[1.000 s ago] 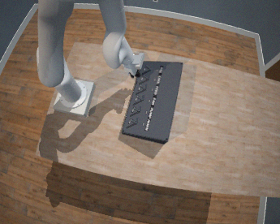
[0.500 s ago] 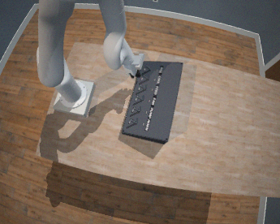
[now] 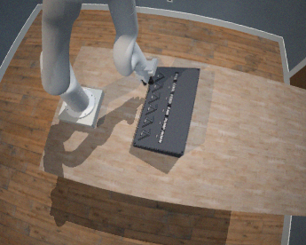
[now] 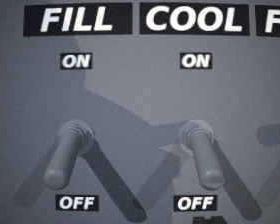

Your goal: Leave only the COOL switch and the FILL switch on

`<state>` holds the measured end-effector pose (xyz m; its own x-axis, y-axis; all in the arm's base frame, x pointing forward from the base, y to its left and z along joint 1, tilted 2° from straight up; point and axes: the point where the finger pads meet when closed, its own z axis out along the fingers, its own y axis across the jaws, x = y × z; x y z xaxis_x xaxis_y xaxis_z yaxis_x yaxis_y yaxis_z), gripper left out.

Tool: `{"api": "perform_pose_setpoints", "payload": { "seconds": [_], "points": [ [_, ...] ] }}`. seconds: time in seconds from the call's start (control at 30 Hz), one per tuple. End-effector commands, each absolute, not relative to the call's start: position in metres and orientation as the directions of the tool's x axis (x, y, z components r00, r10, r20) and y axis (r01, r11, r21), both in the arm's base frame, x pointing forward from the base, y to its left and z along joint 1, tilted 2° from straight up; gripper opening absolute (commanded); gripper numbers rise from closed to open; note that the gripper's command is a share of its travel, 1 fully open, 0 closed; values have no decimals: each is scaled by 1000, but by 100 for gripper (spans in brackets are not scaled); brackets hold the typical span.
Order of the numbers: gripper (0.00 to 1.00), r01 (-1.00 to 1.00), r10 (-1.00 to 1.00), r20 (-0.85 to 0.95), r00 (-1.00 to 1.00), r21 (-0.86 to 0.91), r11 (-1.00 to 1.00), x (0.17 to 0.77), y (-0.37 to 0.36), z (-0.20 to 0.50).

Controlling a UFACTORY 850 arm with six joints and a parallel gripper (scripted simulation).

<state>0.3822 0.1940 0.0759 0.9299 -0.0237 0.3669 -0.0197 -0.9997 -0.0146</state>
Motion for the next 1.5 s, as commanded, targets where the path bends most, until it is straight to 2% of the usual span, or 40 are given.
{"api": "perform_pose_setpoints", "payload": {
  "seconds": [0.0, 1.47],
  "points": [
    [0, -20, -24, 368, 929, -15, -1000, 383, 194, 76],
    [0, -20, -24, 368, 929, -15, -1000, 396, 194, 82]
  ]
}}
